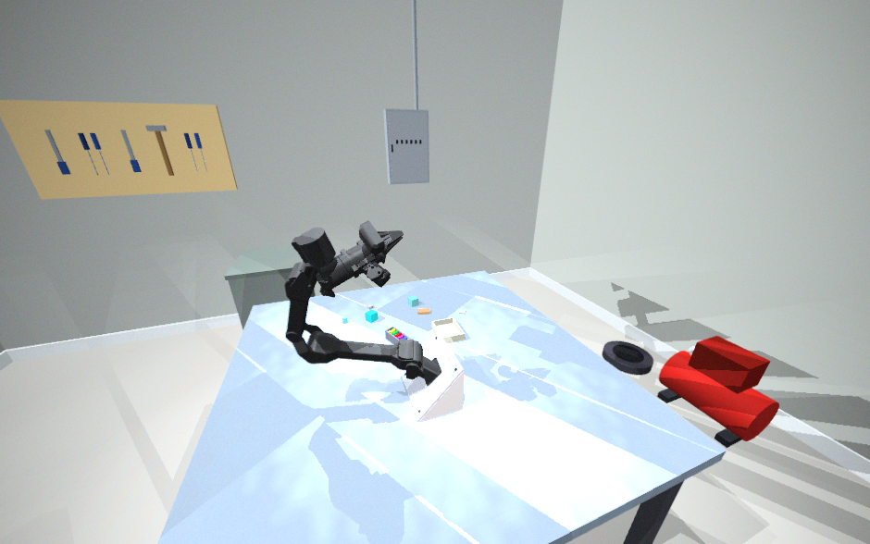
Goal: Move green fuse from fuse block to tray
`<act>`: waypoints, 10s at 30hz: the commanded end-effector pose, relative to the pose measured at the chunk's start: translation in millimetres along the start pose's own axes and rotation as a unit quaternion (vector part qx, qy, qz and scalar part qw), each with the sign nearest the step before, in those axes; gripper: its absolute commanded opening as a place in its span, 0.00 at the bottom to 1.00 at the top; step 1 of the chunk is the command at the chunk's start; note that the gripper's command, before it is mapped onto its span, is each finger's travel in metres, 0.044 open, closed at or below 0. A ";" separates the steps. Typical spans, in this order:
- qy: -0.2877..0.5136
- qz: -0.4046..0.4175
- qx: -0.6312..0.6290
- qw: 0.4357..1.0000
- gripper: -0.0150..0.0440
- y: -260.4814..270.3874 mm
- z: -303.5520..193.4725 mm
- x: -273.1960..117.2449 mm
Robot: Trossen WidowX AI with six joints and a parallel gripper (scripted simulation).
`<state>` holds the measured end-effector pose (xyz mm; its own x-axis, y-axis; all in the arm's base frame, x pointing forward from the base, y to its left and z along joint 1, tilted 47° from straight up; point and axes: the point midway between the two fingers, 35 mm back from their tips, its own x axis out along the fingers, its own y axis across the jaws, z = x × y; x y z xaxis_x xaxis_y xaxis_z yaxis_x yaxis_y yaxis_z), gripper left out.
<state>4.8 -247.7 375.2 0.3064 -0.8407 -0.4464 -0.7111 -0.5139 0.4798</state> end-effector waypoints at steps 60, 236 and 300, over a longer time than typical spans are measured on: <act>0.372 -0.722 -0.559 0.166 0.37 -537.0 101.6 -16.0; 0.367 -0.716 -0.569 0.170 0.25 -522.2 111.5 95.2; 0.372 -0.717 -0.566 0.163 0.74 -532.8 203.5 182.7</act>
<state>310.8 -92.5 -116.0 -0.0643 0.7117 -0.6995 0.8747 0.3777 0.3038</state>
